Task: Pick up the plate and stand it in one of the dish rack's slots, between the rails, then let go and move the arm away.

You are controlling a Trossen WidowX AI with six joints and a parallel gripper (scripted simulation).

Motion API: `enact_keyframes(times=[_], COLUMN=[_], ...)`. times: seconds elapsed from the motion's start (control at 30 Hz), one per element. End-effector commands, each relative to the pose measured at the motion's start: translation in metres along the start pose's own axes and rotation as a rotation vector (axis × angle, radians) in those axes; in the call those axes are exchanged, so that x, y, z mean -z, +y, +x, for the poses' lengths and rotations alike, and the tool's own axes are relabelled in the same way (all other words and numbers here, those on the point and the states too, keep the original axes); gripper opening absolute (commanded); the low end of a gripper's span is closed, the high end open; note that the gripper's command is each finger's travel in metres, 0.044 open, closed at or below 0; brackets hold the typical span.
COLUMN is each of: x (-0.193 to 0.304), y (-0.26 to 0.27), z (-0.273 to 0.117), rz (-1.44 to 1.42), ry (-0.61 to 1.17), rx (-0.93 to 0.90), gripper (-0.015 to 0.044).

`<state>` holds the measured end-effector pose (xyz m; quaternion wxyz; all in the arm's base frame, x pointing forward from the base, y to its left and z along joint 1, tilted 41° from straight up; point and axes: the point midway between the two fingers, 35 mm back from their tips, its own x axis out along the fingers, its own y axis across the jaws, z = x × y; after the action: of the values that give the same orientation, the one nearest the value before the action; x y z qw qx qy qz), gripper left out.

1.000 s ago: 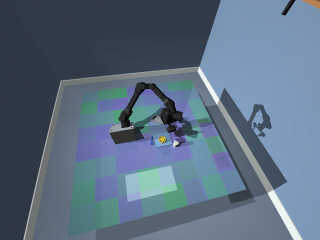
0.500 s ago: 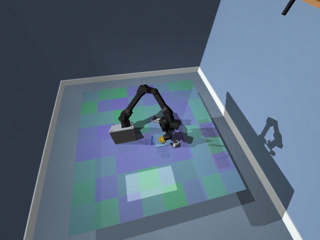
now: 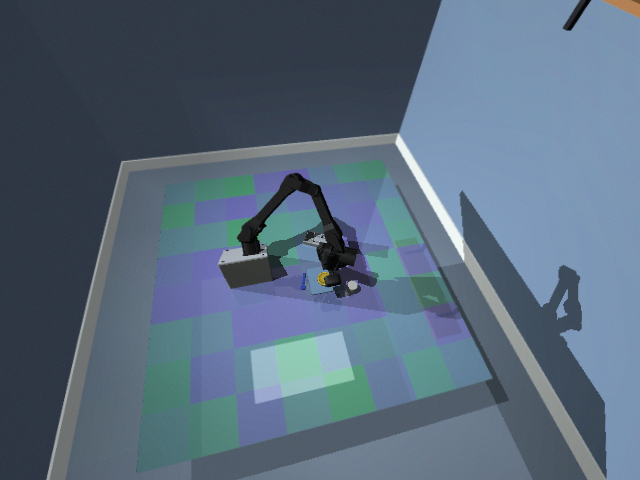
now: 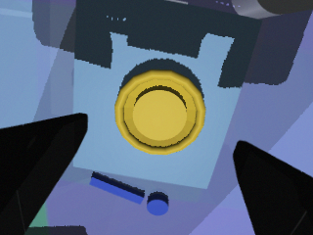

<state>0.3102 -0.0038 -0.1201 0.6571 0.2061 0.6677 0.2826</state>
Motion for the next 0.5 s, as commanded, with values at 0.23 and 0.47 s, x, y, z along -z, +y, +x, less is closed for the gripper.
enact_keyframes(times=[0.23, 0.47], x=[0.002, 0.003], y=[0.001, 0.001], z=[0.021, 0.033], rz=[0.009, 0.009], ry=[0.005, 0.006], rx=[-0.008, -0.008], gripper=[0.0400, 0.0400])
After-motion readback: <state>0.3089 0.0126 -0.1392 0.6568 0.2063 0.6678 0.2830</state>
